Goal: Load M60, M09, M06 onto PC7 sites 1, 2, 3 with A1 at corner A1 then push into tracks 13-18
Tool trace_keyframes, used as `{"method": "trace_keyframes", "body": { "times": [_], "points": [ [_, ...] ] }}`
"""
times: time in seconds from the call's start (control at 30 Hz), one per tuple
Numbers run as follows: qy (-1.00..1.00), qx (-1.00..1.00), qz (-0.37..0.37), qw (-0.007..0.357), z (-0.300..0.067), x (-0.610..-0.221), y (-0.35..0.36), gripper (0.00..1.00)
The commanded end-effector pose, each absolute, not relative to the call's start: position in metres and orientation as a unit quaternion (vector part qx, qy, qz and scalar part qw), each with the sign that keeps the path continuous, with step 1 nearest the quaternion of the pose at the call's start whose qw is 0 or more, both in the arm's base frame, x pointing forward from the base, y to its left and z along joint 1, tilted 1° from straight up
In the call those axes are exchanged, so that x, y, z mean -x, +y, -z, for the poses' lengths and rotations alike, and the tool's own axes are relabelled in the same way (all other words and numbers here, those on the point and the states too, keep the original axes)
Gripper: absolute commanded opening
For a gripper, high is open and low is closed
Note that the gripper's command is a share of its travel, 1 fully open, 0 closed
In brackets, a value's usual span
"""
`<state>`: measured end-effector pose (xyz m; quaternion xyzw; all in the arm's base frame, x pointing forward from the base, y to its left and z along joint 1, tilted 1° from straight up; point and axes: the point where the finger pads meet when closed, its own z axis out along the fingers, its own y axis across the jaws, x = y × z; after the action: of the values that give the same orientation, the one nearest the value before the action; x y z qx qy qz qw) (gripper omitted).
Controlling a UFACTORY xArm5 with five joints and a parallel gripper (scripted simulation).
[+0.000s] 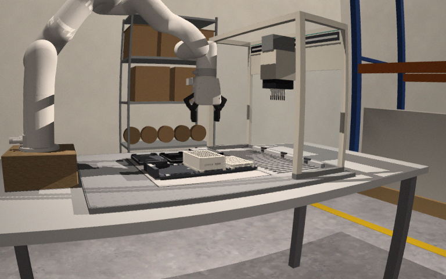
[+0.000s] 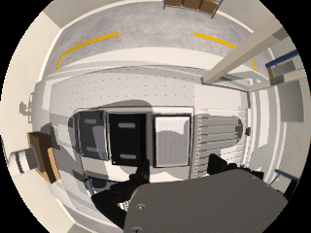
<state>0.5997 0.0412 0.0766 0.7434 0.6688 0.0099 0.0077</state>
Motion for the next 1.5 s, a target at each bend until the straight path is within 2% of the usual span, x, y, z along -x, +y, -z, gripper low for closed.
{"method": "trace_keyframes", "body": {
  "times": [0.0, 0.53, 1.47],
  "points": [
    [0.668, -0.744, -0.012, 0.006, -0.077, -0.608, 0.049, 1.0],
    [0.668, -0.744, -0.012, 0.006, -0.077, -0.608, 0.049, 1.0],
    [0.668, -0.744, -0.012, 0.006, -0.034, -0.609, 0.05, 1.0]
  ]
}}
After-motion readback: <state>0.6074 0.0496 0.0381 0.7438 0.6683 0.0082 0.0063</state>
